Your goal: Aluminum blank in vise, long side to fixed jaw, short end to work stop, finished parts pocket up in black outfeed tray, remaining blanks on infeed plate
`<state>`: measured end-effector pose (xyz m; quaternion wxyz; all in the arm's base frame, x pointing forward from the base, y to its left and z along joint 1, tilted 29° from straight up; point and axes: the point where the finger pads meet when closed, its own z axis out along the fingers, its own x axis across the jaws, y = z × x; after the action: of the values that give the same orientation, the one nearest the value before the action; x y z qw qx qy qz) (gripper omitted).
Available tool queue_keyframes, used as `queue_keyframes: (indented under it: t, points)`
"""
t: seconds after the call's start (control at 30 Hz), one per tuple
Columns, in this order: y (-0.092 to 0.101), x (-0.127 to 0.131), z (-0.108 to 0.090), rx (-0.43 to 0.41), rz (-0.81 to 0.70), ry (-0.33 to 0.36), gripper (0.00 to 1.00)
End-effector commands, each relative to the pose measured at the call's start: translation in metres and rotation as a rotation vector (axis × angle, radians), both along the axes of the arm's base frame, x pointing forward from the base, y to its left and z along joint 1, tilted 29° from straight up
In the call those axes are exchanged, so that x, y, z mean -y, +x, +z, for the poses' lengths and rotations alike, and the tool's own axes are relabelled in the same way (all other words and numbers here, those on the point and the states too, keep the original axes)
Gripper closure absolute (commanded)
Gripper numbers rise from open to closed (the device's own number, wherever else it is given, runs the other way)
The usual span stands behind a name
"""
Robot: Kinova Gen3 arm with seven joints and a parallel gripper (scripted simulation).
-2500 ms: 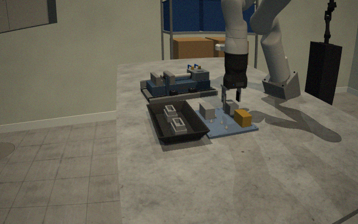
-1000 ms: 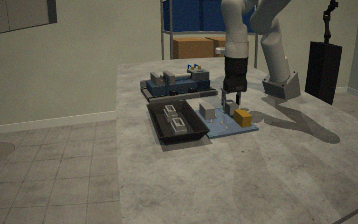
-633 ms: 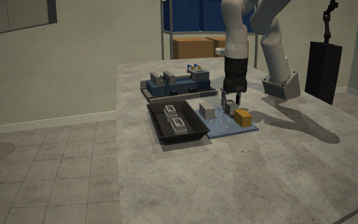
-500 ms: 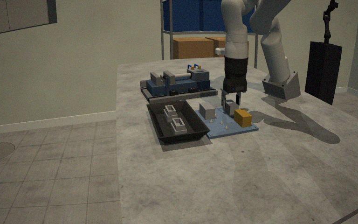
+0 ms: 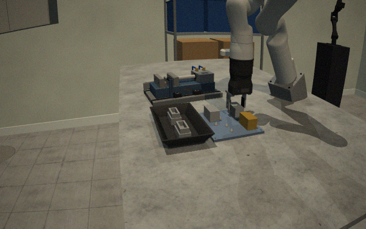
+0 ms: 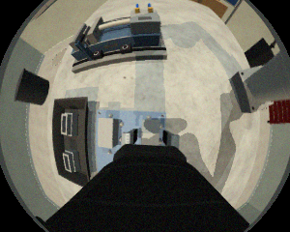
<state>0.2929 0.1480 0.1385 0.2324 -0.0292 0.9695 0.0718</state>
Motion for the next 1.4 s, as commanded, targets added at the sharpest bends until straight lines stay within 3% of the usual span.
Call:
queue_keyframes:
  t: [0.0,0.67,0.7,1.37]
  points:
    - [0.0,-0.0001,0.0002,0.0,0.0,0.001,0.0]
    - [0.0,-0.0001,0.0002,0.0,0.0,0.001,0.0]
    - [0.0,-0.0001,0.0002,0.0,0.0,0.001,1.0]
    - [0.0,-0.0001,0.0002,0.0,0.0,0.001,1.0]
